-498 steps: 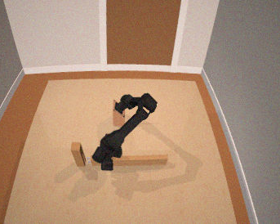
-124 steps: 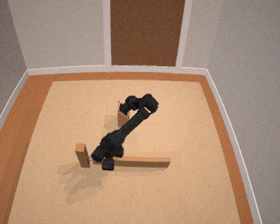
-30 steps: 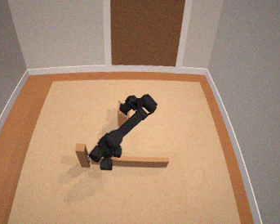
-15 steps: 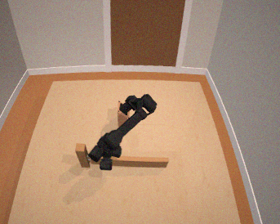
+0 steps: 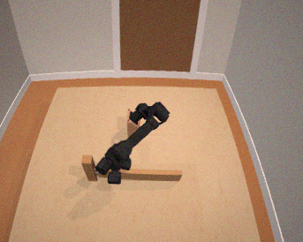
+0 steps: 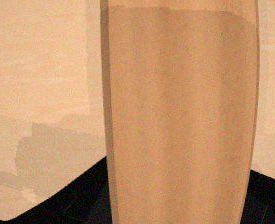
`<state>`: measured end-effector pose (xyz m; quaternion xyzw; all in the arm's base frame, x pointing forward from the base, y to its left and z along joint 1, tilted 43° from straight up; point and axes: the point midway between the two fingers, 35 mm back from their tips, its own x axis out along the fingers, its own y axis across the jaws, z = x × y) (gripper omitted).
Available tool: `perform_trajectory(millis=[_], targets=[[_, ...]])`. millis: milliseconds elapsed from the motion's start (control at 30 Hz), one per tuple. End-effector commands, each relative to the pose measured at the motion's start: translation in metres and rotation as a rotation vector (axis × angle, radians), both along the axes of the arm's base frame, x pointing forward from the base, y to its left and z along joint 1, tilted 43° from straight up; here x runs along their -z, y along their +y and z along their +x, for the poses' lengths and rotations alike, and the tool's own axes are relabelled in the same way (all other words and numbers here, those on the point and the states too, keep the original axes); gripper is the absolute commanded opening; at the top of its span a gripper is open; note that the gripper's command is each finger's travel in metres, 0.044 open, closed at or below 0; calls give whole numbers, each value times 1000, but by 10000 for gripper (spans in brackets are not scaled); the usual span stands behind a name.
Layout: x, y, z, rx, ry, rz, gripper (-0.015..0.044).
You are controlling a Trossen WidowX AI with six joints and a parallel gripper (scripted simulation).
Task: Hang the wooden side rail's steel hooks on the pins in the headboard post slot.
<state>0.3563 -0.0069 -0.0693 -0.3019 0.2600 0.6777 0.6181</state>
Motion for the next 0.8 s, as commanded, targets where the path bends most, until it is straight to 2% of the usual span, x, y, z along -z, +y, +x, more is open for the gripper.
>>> perform_trajectory(millis=[0,767], targets=[[0,-6,1,10,-4,-5,0],[1,-8,2,10,-4,-5,0]])
